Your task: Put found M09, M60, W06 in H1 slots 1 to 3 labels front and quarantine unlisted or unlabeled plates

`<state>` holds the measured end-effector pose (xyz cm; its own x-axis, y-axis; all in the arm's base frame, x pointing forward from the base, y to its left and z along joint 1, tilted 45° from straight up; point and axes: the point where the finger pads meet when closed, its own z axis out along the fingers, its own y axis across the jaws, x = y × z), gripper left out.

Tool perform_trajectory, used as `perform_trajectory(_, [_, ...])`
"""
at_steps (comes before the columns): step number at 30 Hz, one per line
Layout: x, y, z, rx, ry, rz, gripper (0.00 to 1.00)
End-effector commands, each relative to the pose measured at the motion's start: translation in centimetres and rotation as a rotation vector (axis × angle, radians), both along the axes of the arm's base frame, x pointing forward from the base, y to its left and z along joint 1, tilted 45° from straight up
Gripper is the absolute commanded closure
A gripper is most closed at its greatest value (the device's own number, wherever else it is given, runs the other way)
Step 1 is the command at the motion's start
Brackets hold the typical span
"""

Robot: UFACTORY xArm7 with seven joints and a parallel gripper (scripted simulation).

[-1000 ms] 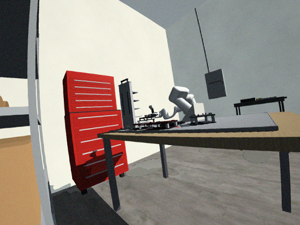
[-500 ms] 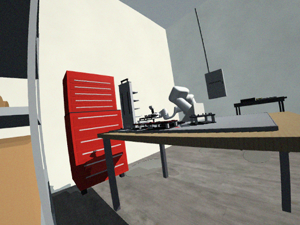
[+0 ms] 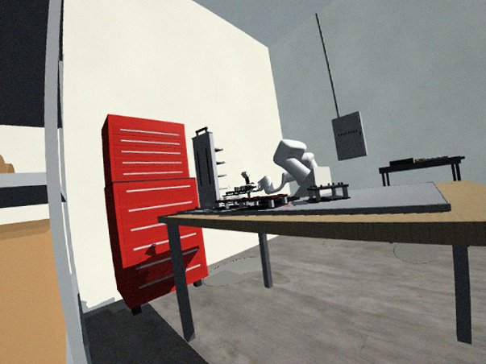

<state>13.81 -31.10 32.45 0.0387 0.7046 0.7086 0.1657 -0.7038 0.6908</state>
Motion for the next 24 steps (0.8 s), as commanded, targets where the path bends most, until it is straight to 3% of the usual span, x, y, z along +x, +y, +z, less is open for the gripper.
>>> perform_trajectory(1, [0.01,-0.03,-0.03,-0.002,0.001,0.000,1.00])
perform_trajectory(24, [-0.01,-0.31,-0.31,-0.002,0.001,0.000,1.00])
